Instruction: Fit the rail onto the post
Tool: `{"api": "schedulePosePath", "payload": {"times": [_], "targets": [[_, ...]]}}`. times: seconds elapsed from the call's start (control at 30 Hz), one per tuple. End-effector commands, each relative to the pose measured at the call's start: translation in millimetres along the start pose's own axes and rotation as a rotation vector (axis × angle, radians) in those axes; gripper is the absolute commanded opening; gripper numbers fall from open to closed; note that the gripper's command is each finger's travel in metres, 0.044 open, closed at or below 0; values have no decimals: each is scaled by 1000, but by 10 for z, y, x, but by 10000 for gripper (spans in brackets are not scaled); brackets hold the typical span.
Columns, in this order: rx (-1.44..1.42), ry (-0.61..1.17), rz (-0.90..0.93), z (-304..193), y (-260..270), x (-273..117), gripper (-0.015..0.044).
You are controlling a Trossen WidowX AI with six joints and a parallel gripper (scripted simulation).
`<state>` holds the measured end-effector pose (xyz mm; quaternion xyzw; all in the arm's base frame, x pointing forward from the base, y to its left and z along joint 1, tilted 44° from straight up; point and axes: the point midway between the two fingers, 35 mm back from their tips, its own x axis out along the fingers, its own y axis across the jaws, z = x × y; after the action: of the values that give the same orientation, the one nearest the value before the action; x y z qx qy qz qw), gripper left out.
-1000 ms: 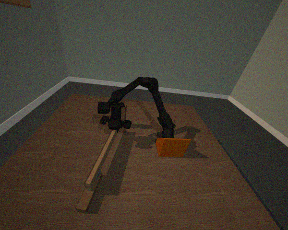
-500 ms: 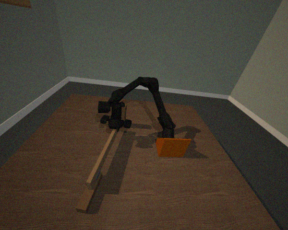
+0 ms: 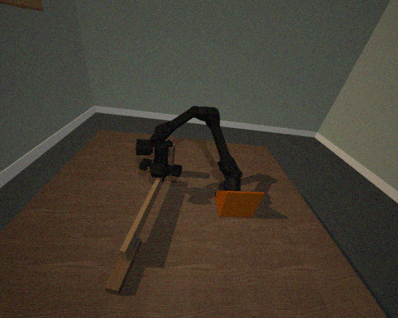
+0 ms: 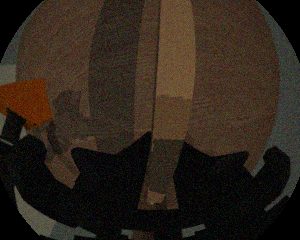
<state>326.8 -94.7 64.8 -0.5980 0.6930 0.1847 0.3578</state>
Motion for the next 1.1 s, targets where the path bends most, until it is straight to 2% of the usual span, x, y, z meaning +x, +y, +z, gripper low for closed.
{"api": "schedulePosePath", "payload": {"times": [0.0,1.07], "targets": [[-4,3,-1,-19,2,0,0],[-4,3,-1,-118,0,0,0]]}}
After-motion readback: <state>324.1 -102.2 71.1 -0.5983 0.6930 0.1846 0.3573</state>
